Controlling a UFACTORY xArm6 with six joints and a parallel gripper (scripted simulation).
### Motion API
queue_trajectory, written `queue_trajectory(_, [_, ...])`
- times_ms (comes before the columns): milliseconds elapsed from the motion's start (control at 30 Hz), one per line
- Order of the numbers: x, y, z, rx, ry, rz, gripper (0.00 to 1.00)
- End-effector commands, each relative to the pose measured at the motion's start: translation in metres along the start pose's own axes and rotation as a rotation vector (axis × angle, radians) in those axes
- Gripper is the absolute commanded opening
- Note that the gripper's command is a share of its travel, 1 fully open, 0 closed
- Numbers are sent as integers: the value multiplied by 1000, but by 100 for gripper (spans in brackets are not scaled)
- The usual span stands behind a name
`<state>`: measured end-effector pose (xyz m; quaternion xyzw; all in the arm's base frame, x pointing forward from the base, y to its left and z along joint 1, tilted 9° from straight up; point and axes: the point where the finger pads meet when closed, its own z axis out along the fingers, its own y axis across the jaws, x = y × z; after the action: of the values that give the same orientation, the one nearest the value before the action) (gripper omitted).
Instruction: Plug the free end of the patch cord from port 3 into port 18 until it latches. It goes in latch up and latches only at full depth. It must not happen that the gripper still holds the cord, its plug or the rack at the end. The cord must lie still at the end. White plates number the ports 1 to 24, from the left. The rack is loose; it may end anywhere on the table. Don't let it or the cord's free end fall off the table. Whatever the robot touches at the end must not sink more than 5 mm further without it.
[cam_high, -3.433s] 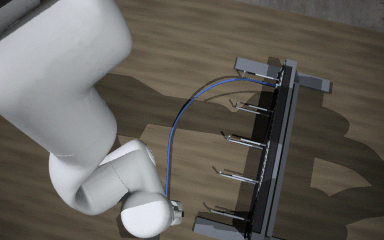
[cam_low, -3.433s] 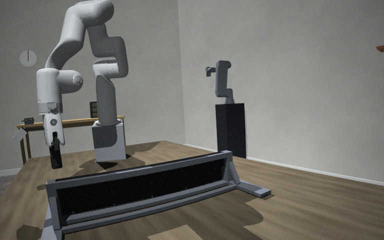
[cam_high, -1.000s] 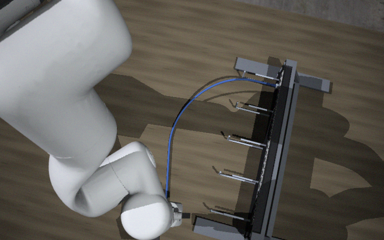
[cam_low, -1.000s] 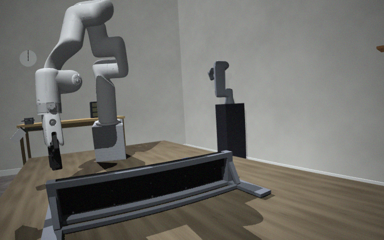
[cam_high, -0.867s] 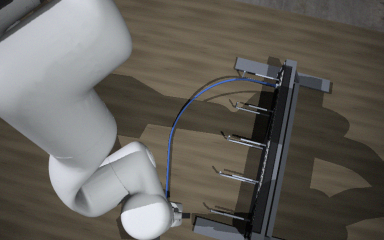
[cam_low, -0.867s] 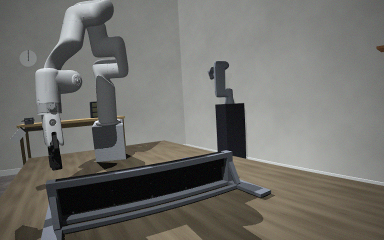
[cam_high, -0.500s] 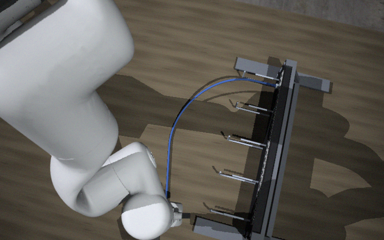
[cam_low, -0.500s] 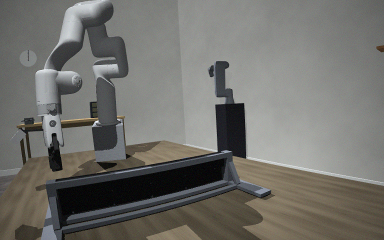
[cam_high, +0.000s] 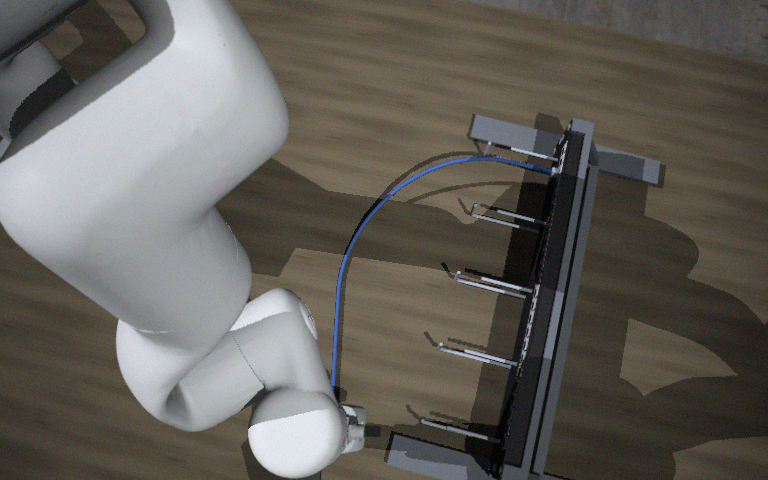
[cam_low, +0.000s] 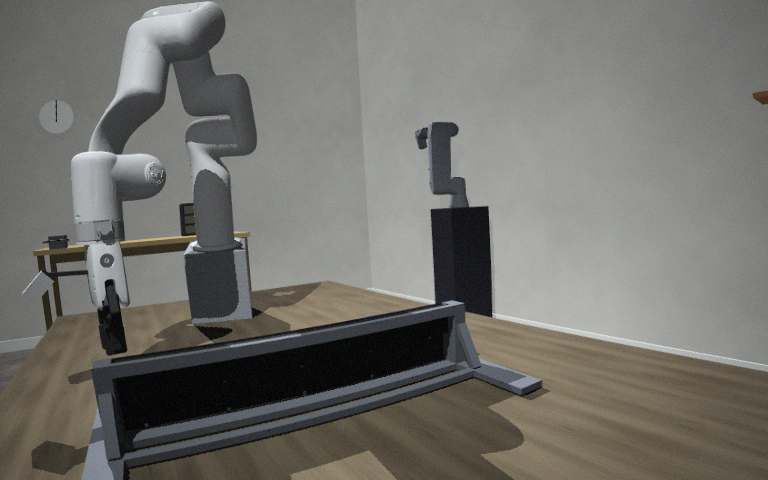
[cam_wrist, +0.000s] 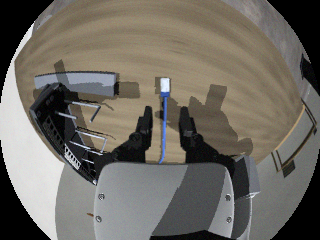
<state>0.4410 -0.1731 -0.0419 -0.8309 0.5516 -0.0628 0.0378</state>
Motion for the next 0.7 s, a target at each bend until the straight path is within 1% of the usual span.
queue_trajectory(0, [1, -1, 8, 3, 2, 0, 38])
queue_trajectory(367, [1, -1, 29, 3, 2, 0, 38])
queue_trajectory(667, [1, -1, 38, 3, 2, 0, 38])
